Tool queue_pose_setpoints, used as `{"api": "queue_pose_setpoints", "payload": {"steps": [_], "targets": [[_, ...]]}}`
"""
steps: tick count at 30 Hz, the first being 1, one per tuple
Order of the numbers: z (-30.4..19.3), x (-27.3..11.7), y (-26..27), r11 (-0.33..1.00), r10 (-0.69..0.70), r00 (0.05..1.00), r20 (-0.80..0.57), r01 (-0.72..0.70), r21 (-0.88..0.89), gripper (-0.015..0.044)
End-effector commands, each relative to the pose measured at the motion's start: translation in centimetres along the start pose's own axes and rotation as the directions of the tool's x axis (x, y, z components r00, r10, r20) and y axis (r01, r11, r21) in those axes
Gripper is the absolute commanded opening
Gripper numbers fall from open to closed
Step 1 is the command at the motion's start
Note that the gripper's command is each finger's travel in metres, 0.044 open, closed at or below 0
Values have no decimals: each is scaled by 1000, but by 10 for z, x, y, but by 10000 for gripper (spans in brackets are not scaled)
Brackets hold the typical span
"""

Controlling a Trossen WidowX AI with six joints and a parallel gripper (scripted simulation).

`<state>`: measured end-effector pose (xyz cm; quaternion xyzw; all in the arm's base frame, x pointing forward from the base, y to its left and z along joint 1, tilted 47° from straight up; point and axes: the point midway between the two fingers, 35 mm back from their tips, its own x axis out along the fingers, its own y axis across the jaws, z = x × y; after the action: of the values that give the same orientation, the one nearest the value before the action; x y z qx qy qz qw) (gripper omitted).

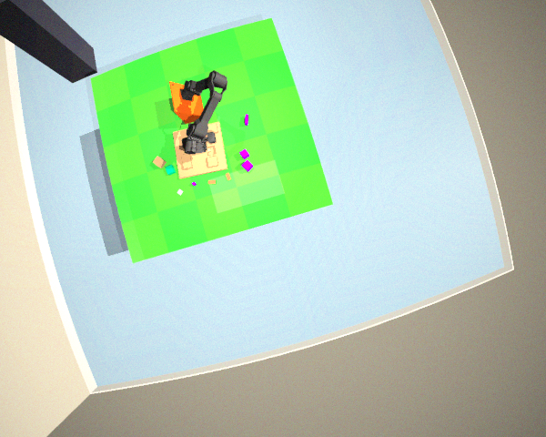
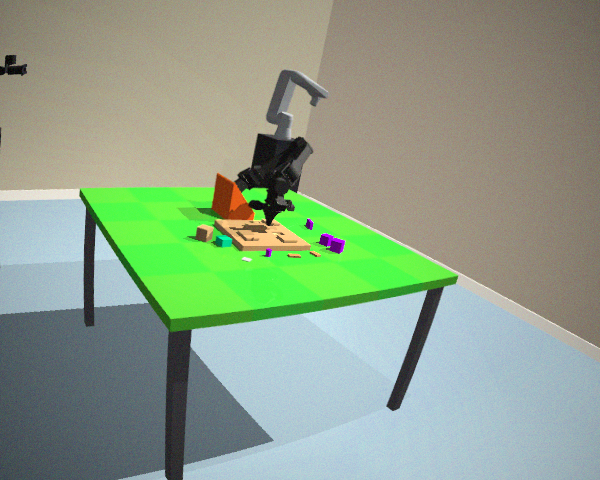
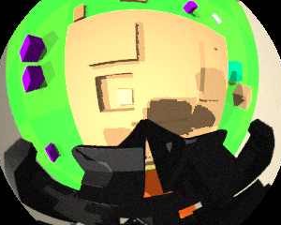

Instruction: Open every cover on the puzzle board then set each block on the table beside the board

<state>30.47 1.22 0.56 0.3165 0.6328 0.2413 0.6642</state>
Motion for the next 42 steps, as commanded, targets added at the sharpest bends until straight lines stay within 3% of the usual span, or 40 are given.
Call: {"api": "queue_pose_setpoints", "payload": {"steps": [1, 42], "targets": [[-2, 6, -1, 1000, 5, 1000, -8, -5, 9, 0], [-29, 21, 6, 1000, 8, 1000, -9, -8, 10, 0]]}}
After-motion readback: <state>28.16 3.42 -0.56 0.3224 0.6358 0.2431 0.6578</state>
